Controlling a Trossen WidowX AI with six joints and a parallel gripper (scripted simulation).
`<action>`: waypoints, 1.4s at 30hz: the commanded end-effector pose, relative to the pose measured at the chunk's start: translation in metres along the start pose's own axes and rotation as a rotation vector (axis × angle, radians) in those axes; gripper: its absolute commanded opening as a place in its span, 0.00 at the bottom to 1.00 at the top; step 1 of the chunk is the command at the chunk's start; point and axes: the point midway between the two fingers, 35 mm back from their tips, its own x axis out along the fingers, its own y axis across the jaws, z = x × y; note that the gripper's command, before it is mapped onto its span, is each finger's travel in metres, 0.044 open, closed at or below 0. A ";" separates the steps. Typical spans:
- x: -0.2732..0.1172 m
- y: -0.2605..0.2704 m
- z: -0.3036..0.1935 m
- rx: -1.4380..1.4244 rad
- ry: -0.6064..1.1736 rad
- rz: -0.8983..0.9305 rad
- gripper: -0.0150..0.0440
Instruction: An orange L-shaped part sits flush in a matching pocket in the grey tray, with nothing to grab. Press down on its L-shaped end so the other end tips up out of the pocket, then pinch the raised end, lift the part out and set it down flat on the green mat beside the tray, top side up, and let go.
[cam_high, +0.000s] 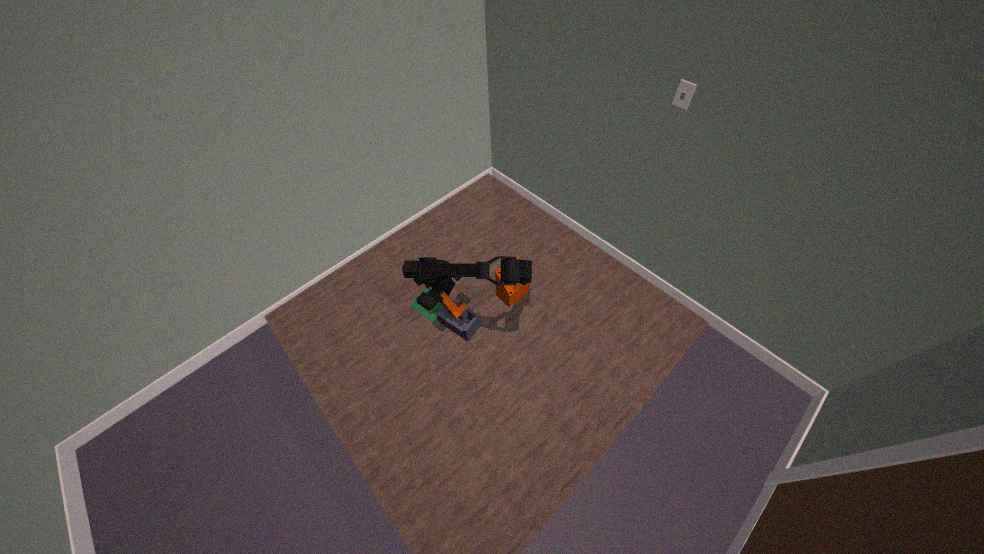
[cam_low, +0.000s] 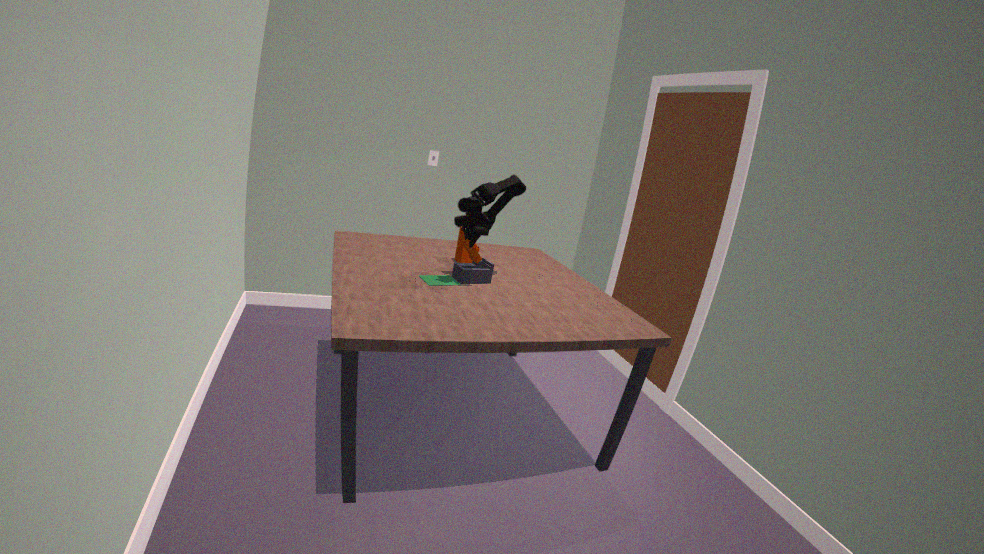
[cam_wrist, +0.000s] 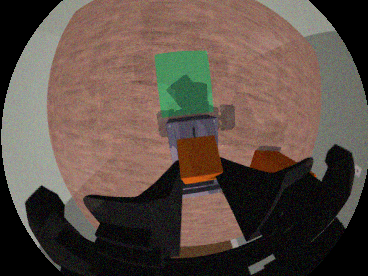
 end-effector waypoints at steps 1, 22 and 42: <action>-0.001 -0.001 0.020 -0.009 -0.008 0.001 0.25; -0.003 -0.007 0.105 -0.011 -0.013 0.001 0.25; 0.008 -0.009 0.129 -0.012 -0.015 0.001 0.25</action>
